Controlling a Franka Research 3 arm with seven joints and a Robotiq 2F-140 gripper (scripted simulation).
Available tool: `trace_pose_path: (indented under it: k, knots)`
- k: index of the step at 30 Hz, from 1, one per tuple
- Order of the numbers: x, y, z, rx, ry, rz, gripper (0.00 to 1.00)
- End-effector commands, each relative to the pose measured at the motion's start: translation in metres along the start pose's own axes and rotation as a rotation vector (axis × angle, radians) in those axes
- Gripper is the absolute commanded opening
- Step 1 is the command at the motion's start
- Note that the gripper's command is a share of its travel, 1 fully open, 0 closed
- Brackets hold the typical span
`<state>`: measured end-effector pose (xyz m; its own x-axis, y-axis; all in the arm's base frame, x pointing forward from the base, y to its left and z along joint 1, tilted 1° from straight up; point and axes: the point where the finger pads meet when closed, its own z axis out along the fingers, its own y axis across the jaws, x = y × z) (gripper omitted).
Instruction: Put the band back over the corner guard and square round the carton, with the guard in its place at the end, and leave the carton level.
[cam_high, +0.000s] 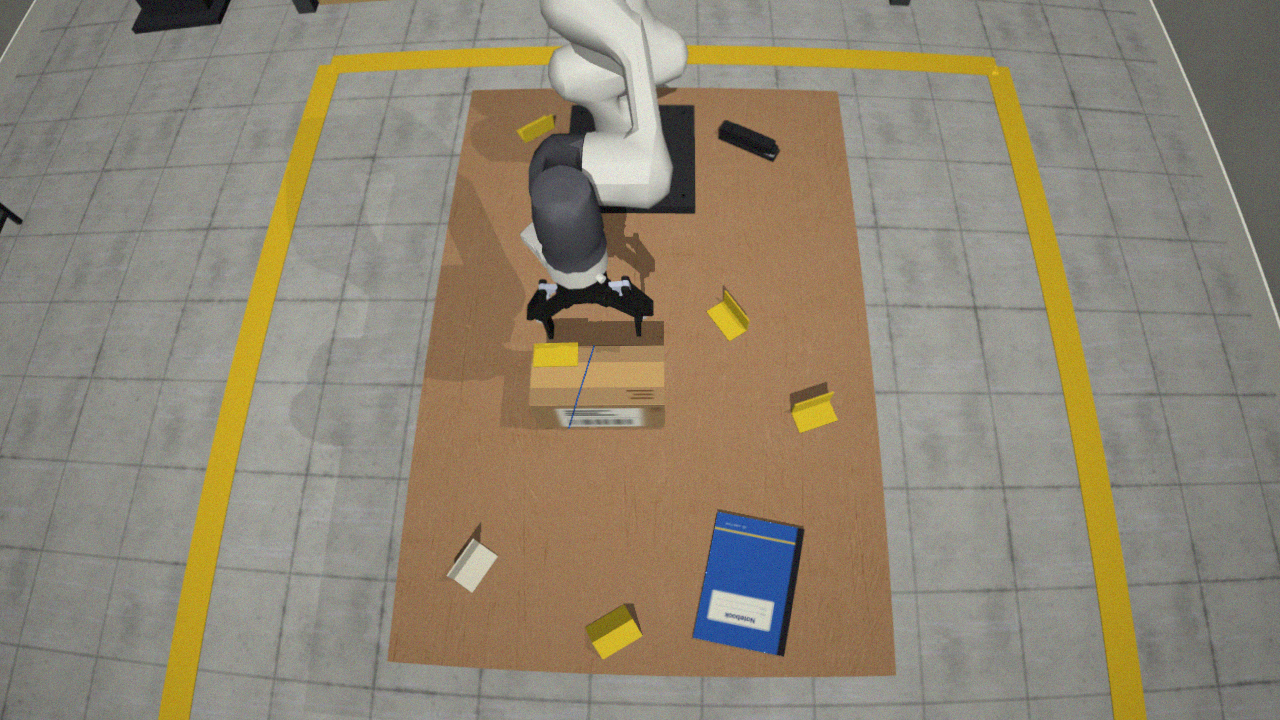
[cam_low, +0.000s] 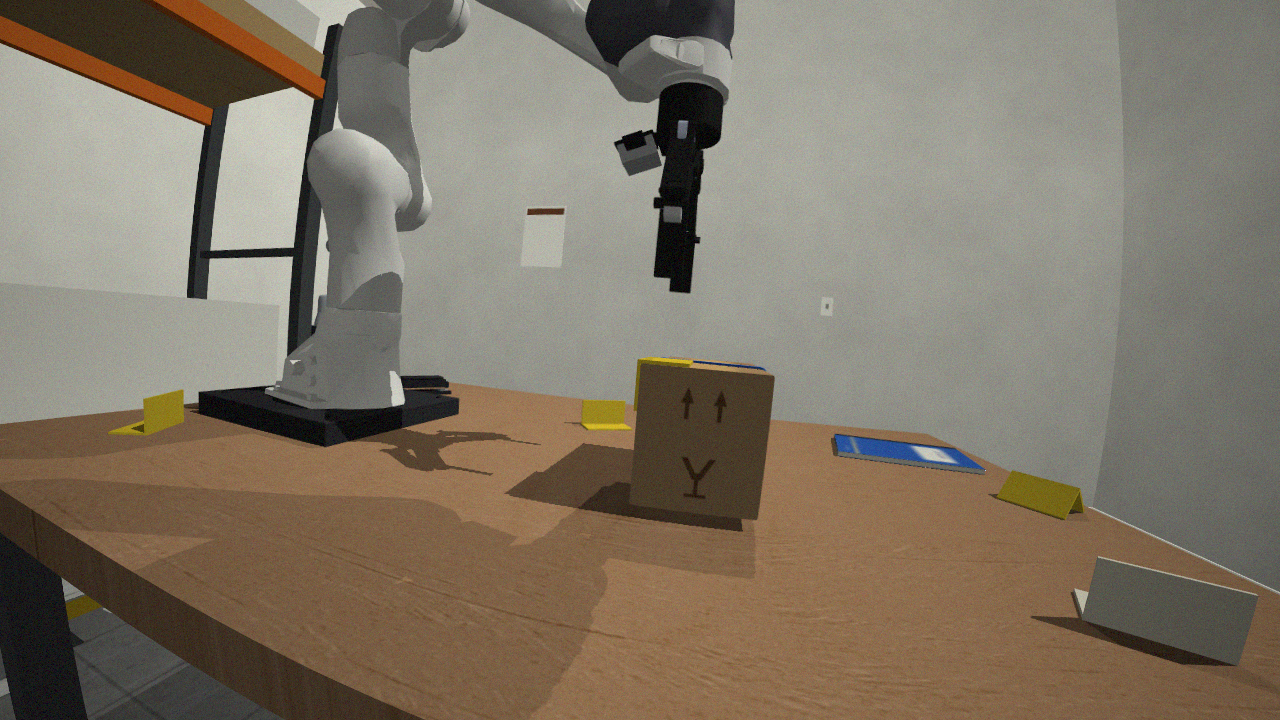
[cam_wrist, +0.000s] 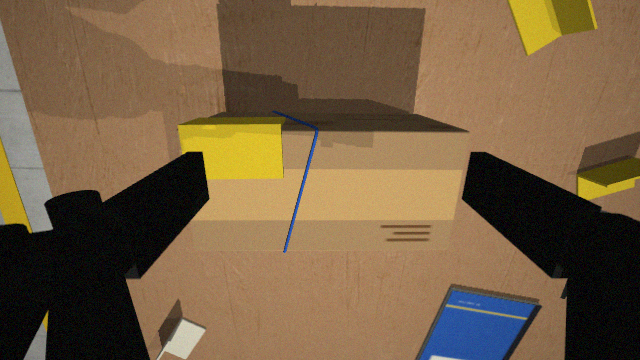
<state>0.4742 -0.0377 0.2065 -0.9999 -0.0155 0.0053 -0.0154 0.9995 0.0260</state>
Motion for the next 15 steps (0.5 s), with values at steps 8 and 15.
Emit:
trace_pose_path:
  k: [8, 15]
  knots:
    - [-0.0015, -0.0062, -0.0005, 0.023, -0.017, 0.013, 1.0]
    - [-0.0014, -0.0067, -0.0004, 0.025, -0.018, 0.012, 1.0]
